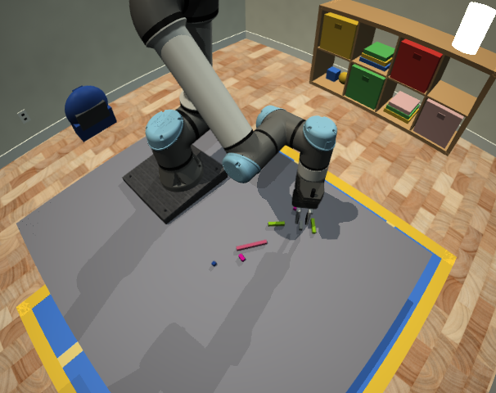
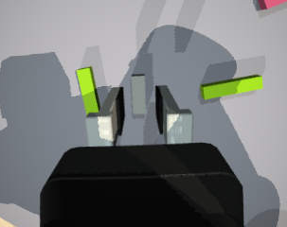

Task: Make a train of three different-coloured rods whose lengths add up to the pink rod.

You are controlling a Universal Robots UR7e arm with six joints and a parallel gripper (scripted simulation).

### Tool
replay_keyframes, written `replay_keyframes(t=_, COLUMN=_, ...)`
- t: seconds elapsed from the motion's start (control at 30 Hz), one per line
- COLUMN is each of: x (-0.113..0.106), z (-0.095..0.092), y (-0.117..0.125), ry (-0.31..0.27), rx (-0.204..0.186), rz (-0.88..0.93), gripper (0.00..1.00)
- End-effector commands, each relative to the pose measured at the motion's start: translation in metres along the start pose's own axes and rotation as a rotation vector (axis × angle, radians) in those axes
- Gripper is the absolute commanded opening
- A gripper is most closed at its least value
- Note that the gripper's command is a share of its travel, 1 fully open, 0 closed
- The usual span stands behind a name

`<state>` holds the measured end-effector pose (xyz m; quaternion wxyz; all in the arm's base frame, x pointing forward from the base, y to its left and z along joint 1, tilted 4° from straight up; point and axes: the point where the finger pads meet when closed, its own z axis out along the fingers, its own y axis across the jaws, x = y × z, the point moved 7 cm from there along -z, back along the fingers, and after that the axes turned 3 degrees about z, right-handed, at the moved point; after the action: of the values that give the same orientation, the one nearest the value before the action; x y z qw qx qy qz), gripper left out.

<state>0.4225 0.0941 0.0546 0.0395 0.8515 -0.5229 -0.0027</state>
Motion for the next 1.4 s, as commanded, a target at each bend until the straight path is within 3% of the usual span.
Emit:
replay_keyframes(t=0.0, x=0.0003, z=0.0039, y=-0.0005, ry=0.001, rx=0.001, rz=0.0, gripper=0.54)
replay_keyframes(t=1.37, x=0.0004, z=0.008, y=-0.0006, ry=0.001, rx=0.001, rz=0.0, gripper=0.54)
